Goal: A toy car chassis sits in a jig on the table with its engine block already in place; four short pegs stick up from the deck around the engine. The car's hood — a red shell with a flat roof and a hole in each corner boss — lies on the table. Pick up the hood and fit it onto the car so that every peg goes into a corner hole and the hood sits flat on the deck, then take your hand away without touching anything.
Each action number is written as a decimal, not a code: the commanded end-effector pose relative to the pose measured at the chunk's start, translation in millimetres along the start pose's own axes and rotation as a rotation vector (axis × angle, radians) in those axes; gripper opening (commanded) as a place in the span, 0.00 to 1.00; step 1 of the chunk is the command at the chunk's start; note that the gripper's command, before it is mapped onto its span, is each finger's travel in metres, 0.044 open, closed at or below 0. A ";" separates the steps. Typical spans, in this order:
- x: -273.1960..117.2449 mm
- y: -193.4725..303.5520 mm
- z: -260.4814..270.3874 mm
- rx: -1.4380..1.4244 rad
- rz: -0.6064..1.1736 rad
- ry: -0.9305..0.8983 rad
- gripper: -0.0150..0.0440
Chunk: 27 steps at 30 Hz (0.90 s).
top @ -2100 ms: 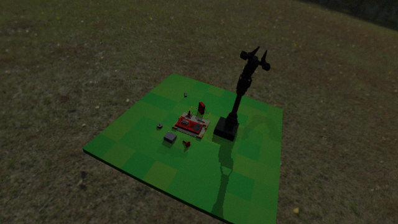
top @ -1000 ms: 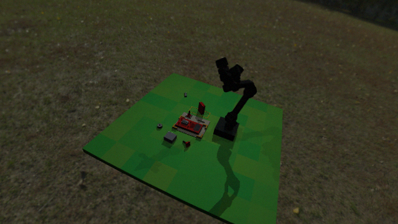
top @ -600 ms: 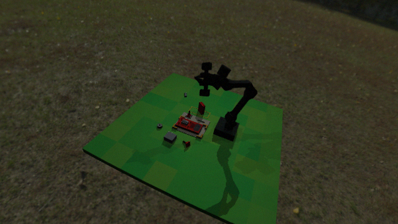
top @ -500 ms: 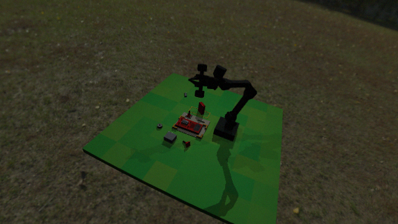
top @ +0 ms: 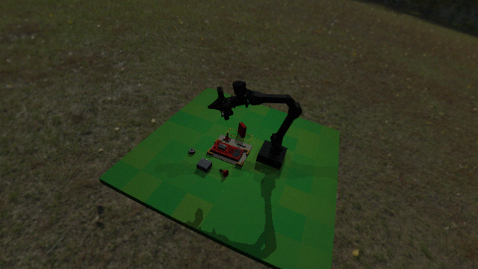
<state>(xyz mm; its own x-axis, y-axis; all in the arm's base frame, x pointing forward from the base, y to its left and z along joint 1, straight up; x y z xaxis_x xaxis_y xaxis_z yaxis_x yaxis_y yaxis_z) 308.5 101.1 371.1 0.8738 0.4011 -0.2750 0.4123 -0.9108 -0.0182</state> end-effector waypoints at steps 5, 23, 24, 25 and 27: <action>15.6 67.4 44.4 -0.181 0.152 -0.333 0.25; -31.4 198.2 159.6 -0.340 -0.019 -1.124 0.25; -37.1 203.8 166.0 -0.337 -0.052 -1.160 0.25; -43.0 209.2 172.3 -0.332 -0.087 -1.194 0.25; -54.0 218.1 183.4 -0.319 -0.156 -1.250 0.25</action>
<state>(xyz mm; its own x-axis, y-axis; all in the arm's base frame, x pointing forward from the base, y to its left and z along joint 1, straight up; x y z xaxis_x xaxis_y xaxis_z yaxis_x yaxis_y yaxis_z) 318.1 -112.5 217.9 0.1842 -0.0451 -0.9819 0.6329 -0.7589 0.1536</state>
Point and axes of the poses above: the point midway between the two fingers, 35 mm back from their tips, its own x axis out along the fingers, its own z axis across the jaws, y = z × x, the point moved 10 cm from there along -x, back along the fingers, and after that the axes turned 1 degree about x, right-handed, at the moved point
